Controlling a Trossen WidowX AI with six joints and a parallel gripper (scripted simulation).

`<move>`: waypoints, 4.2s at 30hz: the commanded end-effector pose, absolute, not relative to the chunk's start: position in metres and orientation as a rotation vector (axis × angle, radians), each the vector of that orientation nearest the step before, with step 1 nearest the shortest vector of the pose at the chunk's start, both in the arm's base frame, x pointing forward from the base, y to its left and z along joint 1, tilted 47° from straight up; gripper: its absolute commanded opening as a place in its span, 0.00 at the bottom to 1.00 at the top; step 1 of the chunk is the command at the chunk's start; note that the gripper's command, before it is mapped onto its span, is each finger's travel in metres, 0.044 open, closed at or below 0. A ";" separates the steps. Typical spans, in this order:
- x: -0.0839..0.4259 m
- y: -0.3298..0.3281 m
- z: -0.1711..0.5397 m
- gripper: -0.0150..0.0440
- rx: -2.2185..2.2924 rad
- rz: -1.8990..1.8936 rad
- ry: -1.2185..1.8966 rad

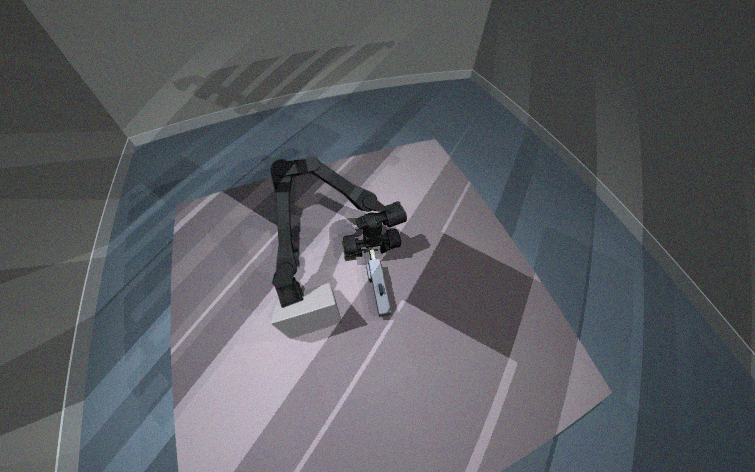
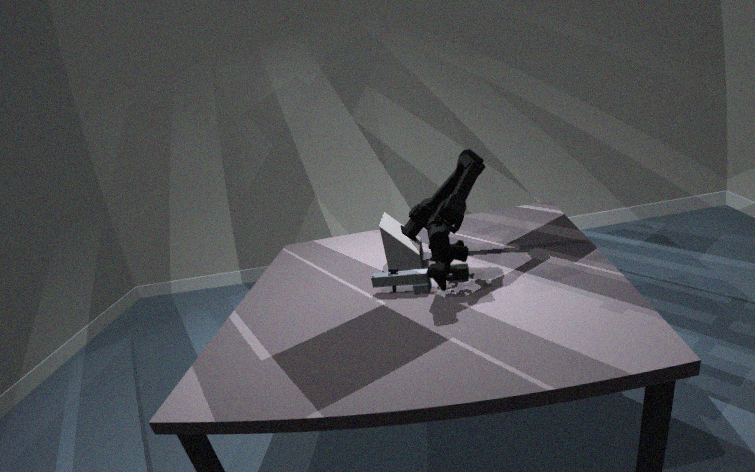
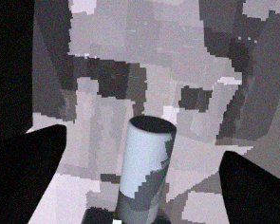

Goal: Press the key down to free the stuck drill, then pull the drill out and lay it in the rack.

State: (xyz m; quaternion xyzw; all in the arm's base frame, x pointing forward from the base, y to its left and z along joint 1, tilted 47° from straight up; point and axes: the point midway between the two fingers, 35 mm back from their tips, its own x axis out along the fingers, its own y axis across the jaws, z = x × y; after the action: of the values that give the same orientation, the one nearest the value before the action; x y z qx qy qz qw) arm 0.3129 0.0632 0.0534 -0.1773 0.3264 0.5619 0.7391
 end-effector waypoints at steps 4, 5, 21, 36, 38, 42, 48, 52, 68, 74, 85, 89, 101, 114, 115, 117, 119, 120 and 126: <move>0.313 0.063 0.054 0.56 -0.389 1.233 0.717; 0.313 0.063 0.054 0.51 -0.389 1.233 0.717; 0.311 0.062 0.055 0.25 -0.391 1.236 0.714; 0.315 0.070 0.066 0.25 -0.391 1.236 0.714; 0.316 0.072 0.068 0.25 -0.391 1.236 0.714; 0.318 0.076 0.073 0.25 -0.391 1.236 0.713; 0.321 0.081 0.079 0.25 -0.391 1.236 0.713; 0.322 0.085 0.084 0.25 -0.391 1.236 0.713; 0.329 0.099 0.102 0.25 -0.391 1.236 0.711; 0.329 0.101 0.106 0.25 -0.391 1.236 0.711; 0.327 0.095 0.112 0.25 -0.391 1.236 0.712; 0.326 0.092 0.114 0.25 -0.391 1.236 0.712; 0.323 0.084 0.119 0.25 -0.391 1.236 0.712; 0.321 0.076 0.124 0.25 -0.392 1.236 0.713; 0.321 0.075 0.125 0.25 -0.392 1.236 0.713; 0.321 0.074 0.126 0.25 -0.392 1.236 0.713; 0.321 0.073 0.126 0.25 -0.392 1.236 0.713; 0.321 0.073 0.127 0.25 -0.392 1.236 0.713; 0.320 0.070 0.129 0.25 -0.392 1.236 0.713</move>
State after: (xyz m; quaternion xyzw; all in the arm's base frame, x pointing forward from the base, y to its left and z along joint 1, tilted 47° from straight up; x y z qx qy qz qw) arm 0.3196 0.0711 0.1270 -0.1766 0.3280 0.5624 0.7382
